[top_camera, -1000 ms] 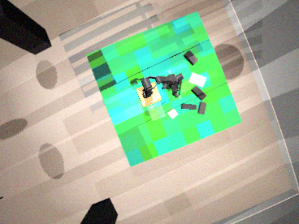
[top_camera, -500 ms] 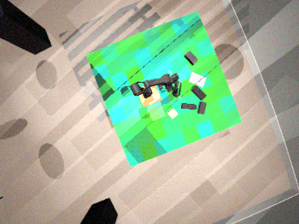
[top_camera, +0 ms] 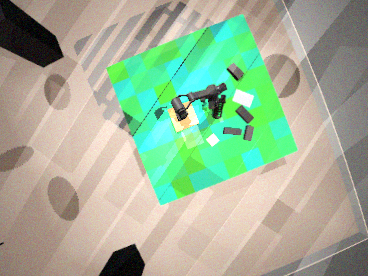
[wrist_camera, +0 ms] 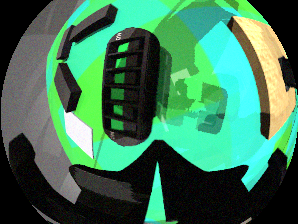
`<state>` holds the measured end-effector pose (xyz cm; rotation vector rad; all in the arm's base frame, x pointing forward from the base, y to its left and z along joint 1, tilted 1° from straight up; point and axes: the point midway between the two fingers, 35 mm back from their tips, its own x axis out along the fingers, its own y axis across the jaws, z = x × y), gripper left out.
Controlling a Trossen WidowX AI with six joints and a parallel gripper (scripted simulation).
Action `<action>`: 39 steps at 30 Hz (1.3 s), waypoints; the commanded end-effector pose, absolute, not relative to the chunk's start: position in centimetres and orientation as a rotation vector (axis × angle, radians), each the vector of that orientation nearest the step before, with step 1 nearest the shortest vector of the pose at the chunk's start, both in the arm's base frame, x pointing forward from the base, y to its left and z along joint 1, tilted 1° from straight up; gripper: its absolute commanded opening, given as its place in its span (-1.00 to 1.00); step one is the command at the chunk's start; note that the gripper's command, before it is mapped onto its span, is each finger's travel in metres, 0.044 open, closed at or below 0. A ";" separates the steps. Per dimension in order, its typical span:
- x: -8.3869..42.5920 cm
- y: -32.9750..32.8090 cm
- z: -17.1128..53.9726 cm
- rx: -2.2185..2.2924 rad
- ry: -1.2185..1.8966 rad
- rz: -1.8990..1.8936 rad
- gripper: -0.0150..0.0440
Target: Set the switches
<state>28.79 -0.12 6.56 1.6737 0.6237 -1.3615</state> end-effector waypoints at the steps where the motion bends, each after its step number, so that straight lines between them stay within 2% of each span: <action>1: 29.0 -0.1 6.4 1.680 0.608 -1.382 -0.49; 8: 29.2 -0.4 6.8 1.676 0.626 -1.380 -0.49; 19: 32.0 -4.6 9.2 1.641 0.872 -1.582 -0.49; 39: 32.2 -4.6 7.3 1.639 0.877 -1.585 -0.49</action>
